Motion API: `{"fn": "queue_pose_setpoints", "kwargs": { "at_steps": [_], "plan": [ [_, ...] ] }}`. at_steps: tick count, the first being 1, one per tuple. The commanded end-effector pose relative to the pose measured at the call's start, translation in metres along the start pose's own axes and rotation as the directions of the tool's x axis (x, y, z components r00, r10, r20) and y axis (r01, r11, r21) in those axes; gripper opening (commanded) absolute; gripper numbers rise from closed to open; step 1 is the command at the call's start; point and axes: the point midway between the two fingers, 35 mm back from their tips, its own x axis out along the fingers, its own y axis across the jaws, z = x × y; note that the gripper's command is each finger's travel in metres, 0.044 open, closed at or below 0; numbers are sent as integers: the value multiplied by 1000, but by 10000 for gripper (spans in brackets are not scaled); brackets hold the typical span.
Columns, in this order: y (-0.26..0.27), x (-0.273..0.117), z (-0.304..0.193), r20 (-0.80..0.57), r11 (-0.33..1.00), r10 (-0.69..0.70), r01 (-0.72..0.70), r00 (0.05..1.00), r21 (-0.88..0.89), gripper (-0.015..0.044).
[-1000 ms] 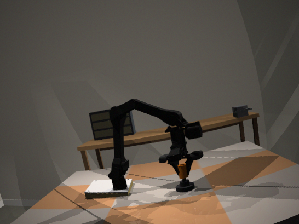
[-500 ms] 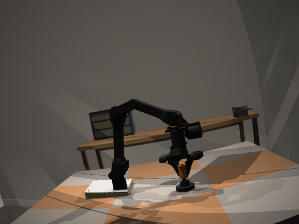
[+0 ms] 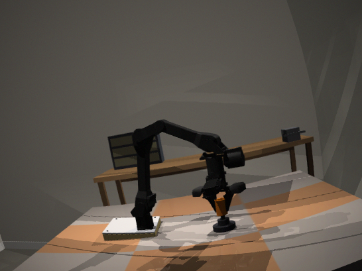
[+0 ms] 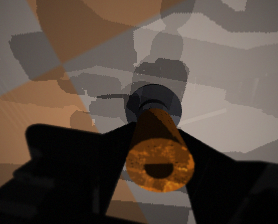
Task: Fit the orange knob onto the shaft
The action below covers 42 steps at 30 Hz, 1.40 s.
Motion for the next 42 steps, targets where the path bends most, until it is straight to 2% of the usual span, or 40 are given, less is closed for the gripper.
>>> {"fn": "queue_pose_setpoints", "kwargs": {
  "at_steps": [1,5,38,42],
  "plan": [
    [1,-3,-1,-4,997,4,-3,1000,76,0],
    [2,-3,-1,-4,980,4,-3,1000,198,0],
    [1,5,-1,-4,981,4,-3,1000,193,0],
    [1,5,-2,-4,989,4,-3,1000,149,0]
  ]
}}
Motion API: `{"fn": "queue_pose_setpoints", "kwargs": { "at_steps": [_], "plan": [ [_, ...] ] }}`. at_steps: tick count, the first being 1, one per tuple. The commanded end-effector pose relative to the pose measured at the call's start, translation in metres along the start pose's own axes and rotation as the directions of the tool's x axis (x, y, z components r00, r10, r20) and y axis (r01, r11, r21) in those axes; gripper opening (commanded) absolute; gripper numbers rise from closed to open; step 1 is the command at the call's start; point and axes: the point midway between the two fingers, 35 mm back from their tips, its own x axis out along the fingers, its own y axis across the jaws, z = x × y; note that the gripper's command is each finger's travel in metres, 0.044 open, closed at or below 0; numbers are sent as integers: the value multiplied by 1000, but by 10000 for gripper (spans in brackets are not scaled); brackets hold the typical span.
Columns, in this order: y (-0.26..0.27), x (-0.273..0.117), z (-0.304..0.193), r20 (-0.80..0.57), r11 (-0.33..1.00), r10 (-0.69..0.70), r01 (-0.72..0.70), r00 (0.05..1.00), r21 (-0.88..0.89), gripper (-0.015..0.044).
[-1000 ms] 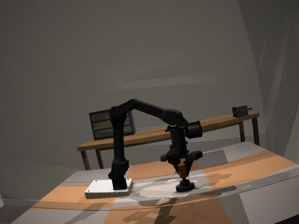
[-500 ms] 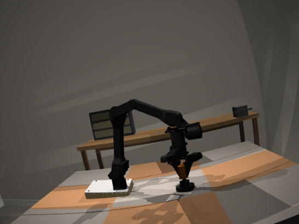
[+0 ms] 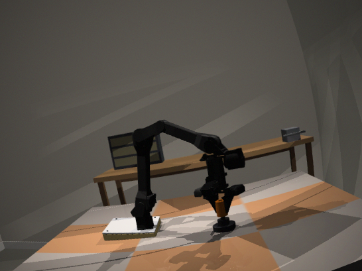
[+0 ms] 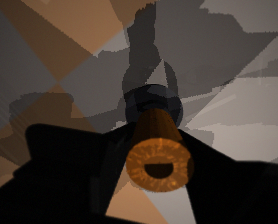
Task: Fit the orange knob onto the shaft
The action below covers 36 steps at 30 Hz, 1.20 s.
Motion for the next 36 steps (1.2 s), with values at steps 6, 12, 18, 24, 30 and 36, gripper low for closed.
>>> {"fn": "queue_pose_setpoints", "kwargs": {
  "at_steps": [6,12,18,24,30,36],
  "plan": [
    [1,3,-2,-4,1000,1,-1,1000,-7,0],
    [1,2,-2,-4,999,1,-1,1000,42,0],
    [0,3,-2,-4,997,1,-1,1000,76,0],
    [-1,8,-1,-4,999,1,-1,1000,35,0],
    [0,12,-1,-4,1000,1,-1,1000,-7,0],
    [0,15,-1,-4,999,1,-1,1000,-49,0]
  ]
}}
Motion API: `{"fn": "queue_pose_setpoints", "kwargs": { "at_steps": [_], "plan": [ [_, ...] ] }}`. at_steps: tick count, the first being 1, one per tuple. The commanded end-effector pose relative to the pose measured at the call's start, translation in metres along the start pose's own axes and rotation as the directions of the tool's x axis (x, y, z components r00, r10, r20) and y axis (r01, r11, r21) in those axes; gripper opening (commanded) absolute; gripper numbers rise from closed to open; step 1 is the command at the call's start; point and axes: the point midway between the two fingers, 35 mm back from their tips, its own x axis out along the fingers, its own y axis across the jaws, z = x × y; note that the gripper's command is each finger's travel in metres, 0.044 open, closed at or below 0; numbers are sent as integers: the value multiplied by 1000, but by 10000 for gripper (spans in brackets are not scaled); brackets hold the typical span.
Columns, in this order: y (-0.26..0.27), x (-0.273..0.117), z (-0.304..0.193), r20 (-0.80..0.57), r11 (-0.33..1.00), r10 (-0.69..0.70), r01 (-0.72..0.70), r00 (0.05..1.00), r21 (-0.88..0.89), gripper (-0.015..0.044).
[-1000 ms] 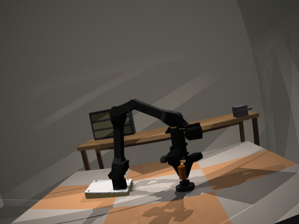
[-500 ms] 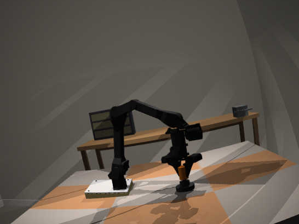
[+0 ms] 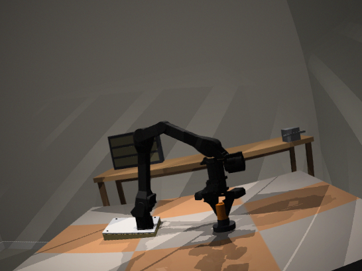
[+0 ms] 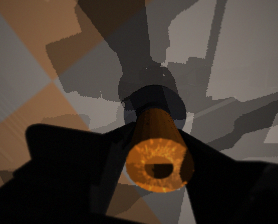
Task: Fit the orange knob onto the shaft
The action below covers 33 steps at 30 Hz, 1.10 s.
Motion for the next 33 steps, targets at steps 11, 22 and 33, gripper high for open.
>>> {"fn": "queue_pose_setpoints", "kwargs": {
  "at_steps": [11,22,33],
  "plan": [
    [0,1,0,0,1000,-1,1,1000,-14,26],
    [0,1,0,0,1000,-1,1,1000,-14,315],
    [0,1,0,0,1000,-1,1,1000,-14,440]
  ]
}}
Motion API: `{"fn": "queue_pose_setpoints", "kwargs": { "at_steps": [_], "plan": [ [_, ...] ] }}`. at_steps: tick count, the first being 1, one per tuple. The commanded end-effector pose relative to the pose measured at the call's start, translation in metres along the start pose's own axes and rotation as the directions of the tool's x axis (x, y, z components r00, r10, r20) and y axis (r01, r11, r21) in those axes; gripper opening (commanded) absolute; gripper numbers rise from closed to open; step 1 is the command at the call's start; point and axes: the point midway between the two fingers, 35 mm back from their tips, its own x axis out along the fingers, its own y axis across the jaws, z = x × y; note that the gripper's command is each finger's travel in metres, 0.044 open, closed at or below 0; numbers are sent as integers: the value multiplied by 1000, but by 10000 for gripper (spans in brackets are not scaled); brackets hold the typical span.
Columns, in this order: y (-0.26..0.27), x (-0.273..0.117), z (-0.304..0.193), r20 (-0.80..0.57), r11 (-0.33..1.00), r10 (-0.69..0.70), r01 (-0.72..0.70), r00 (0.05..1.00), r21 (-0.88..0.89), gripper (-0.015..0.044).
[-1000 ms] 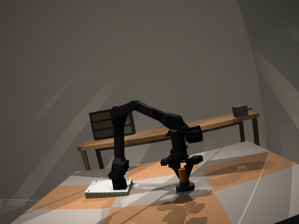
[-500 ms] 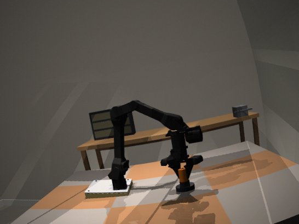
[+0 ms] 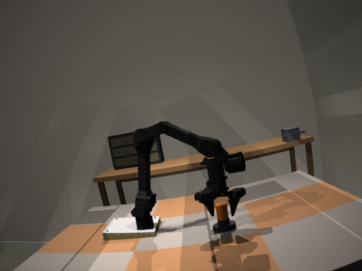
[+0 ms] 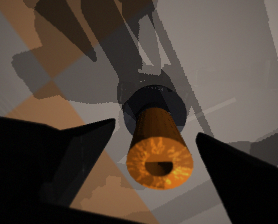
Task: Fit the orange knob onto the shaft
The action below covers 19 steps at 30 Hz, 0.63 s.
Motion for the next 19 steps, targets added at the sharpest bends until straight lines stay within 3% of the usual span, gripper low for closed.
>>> {"fn": "queue_pose_setpoints", "kwargs": {
  "at_steps": [1,5,12,19],
  "plan": [
    [0,0,0,0,1000,0,0,1000,2,440],
    [1,-9,0,0,1000,0,0,1000,2,440],
    [1,-92,0,0,1000,0,0,1000,0,440],
    [4,-95,-1,0,1000,0,0,1000,0,440]
  ]
}}
